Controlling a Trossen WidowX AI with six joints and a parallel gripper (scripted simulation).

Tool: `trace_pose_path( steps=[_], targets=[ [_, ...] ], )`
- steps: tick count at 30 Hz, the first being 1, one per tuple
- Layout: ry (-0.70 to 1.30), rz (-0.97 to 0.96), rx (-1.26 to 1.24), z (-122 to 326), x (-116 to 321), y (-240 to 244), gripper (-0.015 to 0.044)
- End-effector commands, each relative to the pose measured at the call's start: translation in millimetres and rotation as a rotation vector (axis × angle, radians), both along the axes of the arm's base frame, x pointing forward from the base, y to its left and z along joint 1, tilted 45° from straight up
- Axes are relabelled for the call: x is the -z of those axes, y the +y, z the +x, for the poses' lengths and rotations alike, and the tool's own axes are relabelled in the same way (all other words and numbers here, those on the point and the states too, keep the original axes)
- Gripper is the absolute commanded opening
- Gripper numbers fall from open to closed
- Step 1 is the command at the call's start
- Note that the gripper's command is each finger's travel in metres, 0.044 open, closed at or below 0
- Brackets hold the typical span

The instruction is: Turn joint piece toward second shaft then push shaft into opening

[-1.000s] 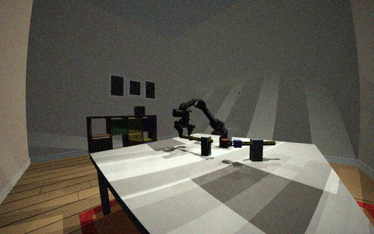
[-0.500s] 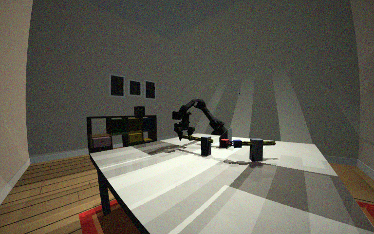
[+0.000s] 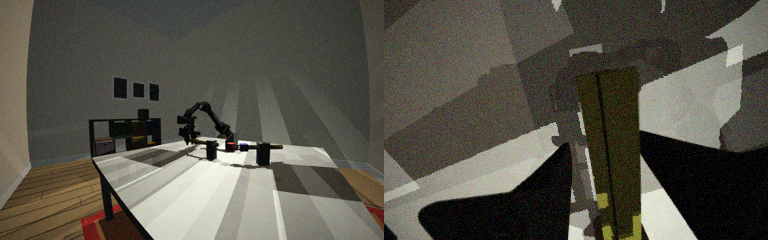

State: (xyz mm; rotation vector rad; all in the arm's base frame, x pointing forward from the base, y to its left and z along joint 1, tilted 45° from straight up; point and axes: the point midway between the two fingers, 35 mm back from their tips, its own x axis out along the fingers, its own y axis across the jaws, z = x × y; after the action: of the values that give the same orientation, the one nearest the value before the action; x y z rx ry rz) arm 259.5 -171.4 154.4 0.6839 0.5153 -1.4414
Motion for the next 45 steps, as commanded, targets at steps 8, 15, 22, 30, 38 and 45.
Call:
trace_pose_path(
  steps=[8, 15, 22, 30, 38, 45],
  targets=[
    [0.004, 0.003, -0.004, -0.2, 1.7, 0.4, 0.0102],
    [0.004, 0.003, -0.004, -0.2, 1.7, 0.4, 0.0076],
    [0.003, 0.003, -0.003, -0.2, 1.5, 0.3, 0.0067],
    [0.002, 0.000, -0.001, -0.4, 0.7, 0.0, 0.0067],
    [0.002, 0.000, -0.001, -0.4, 0.7, 0.0, 0.0067],
    [0.002, 0.000, -0.001, -0.4, 0.7, 0.0, 0.0067]
  ],
)
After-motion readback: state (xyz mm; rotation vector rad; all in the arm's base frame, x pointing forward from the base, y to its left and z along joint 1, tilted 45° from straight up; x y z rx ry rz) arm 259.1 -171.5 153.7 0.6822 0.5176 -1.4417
